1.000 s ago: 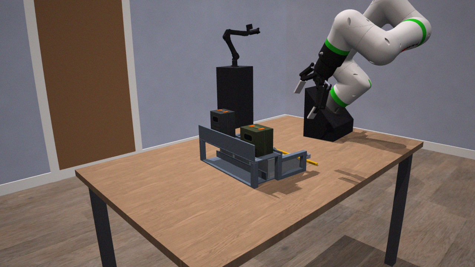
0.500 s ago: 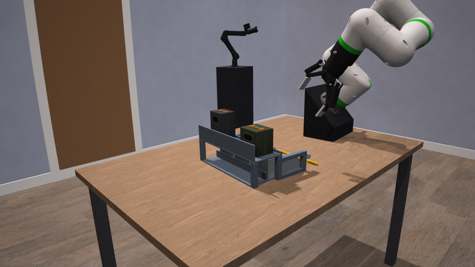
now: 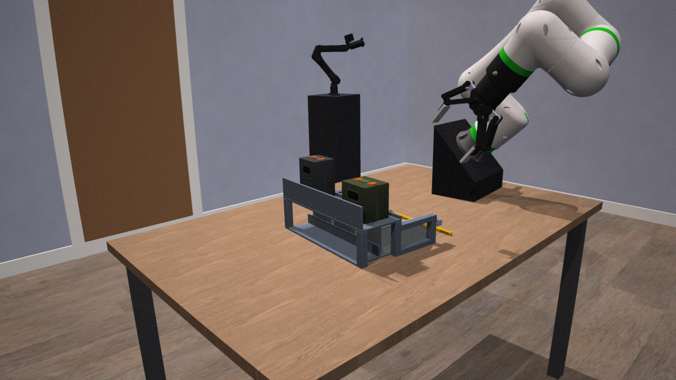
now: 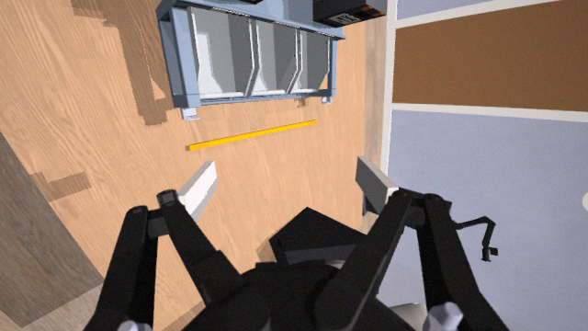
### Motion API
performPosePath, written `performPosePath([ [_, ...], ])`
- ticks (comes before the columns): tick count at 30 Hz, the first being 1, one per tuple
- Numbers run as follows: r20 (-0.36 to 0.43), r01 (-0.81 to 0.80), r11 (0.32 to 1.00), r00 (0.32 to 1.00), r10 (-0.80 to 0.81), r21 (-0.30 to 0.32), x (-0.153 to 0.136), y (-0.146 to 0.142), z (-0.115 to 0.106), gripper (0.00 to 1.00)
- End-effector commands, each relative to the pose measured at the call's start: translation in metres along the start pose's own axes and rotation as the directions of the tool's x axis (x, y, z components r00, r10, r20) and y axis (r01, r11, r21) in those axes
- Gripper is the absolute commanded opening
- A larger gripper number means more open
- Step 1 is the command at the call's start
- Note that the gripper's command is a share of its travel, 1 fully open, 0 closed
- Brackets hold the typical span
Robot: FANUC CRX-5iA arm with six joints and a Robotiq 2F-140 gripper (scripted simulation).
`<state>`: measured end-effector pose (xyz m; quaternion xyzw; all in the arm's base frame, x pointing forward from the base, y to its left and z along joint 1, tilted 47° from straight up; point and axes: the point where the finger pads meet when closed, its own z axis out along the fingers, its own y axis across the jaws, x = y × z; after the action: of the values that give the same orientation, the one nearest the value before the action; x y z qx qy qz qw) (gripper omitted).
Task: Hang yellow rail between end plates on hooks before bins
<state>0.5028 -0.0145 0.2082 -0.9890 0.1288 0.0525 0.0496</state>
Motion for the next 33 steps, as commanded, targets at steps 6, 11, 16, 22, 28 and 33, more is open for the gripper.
performPosePath([
  [6, -0.040, 0.102, 0.994, 0.994, -0.103, -0.041, -0.005, -0.007, -0.024, 1.00],
  [11, -0.040, 0.102, 0.994, 0.994, -0.103, -0.041, -0.005, -0.007, -0.024, 1.00],
  [16, -0.082, 0.221, 0.970, 0.970, -0.229, -0.097, -0.012, -0.016, -0.054, 1.00],
  [22, -0.091, 0.250, 0.962, 0.961, -0.260, -0.112, -0.014, -0.019, -0.061, 1.00],
  [28, -0.091, 0.250, 0.962, 0.961, -0.260, -0.112, -0.014, -0.019, -0.061, 1.00],
  [33, -0.142, 0.380, 0.923, 0.912, -0.384, -0.056, -0.016, -0.013, -0.022, 1.00],
])
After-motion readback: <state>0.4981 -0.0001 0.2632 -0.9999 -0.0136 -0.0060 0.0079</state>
